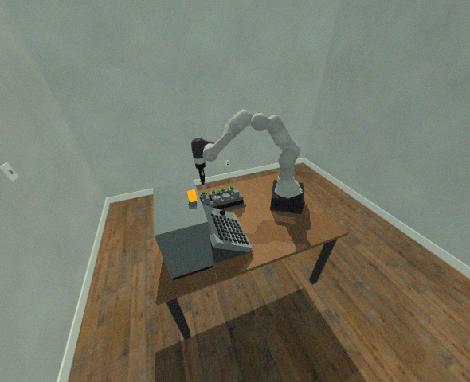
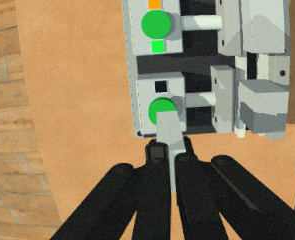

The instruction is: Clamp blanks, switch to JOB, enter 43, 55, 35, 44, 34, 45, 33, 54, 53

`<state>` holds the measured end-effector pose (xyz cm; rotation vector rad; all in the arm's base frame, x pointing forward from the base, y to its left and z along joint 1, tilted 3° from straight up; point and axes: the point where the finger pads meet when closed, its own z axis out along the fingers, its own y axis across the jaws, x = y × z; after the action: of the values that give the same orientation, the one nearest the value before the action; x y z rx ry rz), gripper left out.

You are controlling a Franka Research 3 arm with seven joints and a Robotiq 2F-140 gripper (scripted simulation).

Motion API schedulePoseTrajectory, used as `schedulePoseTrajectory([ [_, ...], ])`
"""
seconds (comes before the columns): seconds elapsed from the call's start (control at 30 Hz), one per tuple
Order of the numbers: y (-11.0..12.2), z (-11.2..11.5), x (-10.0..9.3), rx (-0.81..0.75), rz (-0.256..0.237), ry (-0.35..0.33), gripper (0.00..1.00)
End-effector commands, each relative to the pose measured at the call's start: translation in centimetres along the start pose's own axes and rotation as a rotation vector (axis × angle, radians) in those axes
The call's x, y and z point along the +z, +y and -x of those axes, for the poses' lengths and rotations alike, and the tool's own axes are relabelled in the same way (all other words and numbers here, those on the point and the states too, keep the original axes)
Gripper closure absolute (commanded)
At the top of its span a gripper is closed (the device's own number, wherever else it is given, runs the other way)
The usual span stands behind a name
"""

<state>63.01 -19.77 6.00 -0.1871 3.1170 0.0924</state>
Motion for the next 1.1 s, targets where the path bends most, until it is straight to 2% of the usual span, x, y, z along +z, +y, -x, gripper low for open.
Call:
schedulePoseTrajectory([
  [0.0, -0.2, 0.4, 0.5, 0.011, -0.009, -0.013, 1.0],
  [0.27, -0.3, 0.5, 2.8, 0.011, -0.009, -0.013, 1.0],
  [0.5, -0.3, 0.5, 4.0, 0.011, -0.009, -0.013, 1.0],
  [1.07, -0.3, 0.5, 4.6, 0.011, -0.009, -0.013, 1.0],
])
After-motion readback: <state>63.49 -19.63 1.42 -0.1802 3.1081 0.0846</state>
